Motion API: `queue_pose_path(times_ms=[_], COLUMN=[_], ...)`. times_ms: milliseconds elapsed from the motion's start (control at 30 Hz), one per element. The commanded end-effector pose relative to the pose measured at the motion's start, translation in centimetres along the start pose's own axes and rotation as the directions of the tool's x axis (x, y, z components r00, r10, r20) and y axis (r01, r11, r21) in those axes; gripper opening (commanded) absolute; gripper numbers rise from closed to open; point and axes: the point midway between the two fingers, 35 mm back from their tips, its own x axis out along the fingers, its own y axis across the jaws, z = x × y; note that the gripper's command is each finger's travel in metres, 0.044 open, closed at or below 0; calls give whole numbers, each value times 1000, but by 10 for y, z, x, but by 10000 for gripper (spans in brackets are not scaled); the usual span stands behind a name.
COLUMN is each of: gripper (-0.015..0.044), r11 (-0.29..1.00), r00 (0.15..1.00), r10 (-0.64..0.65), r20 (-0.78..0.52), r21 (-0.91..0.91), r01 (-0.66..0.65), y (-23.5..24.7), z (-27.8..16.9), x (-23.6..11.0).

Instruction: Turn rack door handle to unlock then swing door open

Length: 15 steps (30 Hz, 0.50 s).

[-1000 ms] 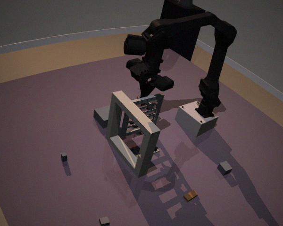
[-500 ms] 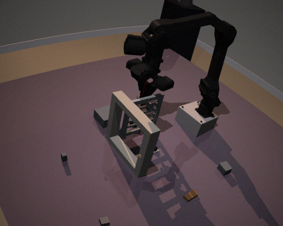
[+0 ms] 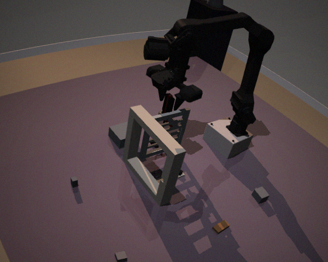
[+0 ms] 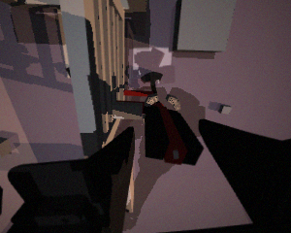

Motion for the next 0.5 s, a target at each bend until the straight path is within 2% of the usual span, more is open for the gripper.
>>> queue_pose_path(times_ms=[0, 467], gripper=[286, 286], r11=[1000, 1000], r00=[1000, 1000], r10=[-1, -1], r20=[3, 3], r21=[-4, -4], r01=[1, 1], y=[0, -1], z=[1, 1], x=[-6, -24])
